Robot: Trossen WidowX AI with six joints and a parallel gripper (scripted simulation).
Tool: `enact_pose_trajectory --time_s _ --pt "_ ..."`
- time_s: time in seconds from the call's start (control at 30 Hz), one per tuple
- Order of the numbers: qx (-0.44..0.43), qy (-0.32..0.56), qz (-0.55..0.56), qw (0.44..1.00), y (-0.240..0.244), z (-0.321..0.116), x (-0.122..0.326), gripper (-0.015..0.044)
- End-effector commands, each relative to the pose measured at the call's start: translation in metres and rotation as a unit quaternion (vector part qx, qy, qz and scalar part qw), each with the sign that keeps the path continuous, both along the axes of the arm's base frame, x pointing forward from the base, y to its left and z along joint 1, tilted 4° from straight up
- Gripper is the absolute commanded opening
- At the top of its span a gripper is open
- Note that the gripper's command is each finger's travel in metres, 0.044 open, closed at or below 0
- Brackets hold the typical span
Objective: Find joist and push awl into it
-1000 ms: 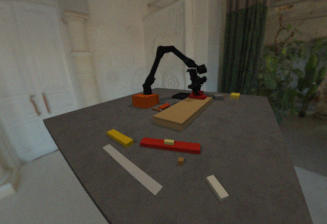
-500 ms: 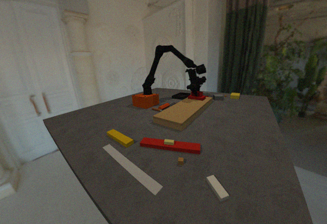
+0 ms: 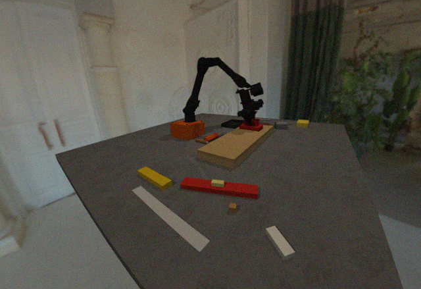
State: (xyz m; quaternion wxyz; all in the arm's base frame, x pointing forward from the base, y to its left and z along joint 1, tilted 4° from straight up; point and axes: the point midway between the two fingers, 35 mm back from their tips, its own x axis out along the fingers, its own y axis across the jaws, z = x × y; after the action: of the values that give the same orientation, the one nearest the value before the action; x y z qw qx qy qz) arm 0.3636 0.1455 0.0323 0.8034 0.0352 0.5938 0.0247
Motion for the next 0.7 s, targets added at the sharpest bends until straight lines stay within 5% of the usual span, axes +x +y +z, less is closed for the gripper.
enact_pose_trajectory --time_s 0.0,0.67 --pt "-0.001 0.001 0.000 1.000 -0.012 -0.002 -0.001 0.0000" --pt "-0.003 0.001 0.000 1.000 -0.061 -0.006 -0.001 0.0000"
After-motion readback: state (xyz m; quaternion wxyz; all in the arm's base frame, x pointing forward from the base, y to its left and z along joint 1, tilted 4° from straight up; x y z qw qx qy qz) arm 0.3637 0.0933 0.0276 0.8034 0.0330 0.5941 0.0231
